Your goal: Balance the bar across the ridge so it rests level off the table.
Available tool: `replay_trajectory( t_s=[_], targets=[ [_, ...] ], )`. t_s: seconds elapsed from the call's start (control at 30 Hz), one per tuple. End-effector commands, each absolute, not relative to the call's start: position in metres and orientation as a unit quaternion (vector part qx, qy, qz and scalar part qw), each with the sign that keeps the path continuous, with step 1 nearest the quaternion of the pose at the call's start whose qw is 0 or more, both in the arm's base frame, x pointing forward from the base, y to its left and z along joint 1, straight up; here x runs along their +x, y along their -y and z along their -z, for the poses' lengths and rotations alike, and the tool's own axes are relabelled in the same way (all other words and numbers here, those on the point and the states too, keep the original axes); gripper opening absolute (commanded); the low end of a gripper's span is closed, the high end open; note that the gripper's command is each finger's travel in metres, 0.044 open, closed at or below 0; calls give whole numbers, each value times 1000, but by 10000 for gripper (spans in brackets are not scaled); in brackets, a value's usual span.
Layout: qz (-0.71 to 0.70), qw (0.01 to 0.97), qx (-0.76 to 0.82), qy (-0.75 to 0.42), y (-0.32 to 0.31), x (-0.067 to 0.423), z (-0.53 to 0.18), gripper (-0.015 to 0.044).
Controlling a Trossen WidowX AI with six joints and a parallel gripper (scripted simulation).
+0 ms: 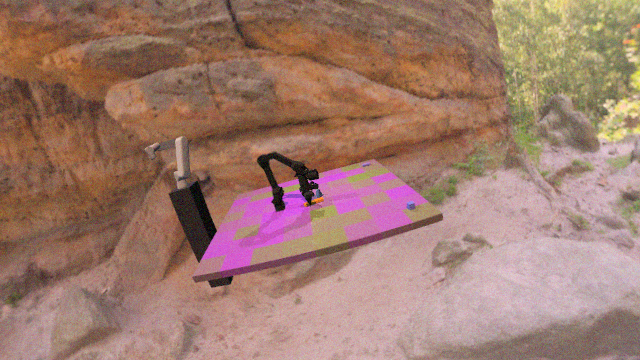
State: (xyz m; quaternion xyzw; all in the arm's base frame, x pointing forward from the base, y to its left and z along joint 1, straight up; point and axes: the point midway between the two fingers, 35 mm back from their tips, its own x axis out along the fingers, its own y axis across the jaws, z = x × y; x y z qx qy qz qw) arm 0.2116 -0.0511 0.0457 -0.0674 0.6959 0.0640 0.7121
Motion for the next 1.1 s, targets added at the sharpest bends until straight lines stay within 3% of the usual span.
replay_trajectory(
  t_s=[0.0,0.1,0.37,0.5,1.07],
  targets=[
    [-64,712,-67,-696,51,212,-46,236],
    [-64,712,-67,-696,51,212,-46,157],
    [-64,712,-67,-696,51,212,-46,104],
    [-64,712,-67,-696,51,213,-52,0],
    [-63,712,-67,-696,52,216,-95,0]
  ],
)
